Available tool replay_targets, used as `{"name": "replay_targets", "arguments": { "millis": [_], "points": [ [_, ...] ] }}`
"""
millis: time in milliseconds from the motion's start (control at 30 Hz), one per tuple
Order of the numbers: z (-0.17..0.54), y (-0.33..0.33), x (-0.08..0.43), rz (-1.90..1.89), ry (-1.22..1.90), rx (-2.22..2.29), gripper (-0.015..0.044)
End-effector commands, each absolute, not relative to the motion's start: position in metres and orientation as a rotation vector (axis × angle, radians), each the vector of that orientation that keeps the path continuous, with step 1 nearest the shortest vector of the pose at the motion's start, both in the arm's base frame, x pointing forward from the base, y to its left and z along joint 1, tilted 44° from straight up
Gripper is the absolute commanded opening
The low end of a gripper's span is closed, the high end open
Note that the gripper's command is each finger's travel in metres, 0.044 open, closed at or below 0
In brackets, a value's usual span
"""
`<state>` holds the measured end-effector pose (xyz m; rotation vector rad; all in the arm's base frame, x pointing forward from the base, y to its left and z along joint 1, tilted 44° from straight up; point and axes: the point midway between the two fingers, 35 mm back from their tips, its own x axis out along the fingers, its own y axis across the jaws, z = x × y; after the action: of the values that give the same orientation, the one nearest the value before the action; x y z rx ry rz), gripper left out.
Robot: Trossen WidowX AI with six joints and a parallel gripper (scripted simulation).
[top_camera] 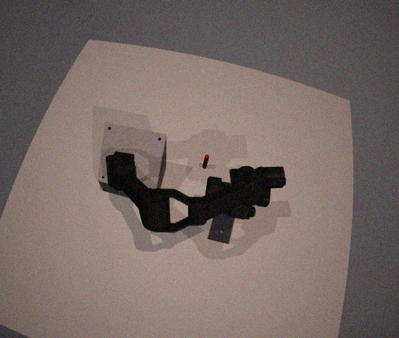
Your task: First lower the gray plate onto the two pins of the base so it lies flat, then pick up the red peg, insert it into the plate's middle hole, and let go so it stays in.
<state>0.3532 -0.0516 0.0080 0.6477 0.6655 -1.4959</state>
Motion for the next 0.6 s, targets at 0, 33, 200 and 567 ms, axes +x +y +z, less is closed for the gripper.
{"name": "replay_targets", "arguments": {
  "millis": [0, 33, 200, 567],
  "points": [
    [0.012, -0.067, 0.351, -1.507, 0.642, 0.660, 0.0000],
    [0.013, -0.070, 0.350, -1.510, 0.637, 0.664, 0.0000],
    [0.016, -0.085, 0.346, -1.524, 0.612, 0.682, 0.0000],
    [0.022, -0.111, 0.338, -1.549, 0.567, 0.709, 0.0000]
  ]
}}
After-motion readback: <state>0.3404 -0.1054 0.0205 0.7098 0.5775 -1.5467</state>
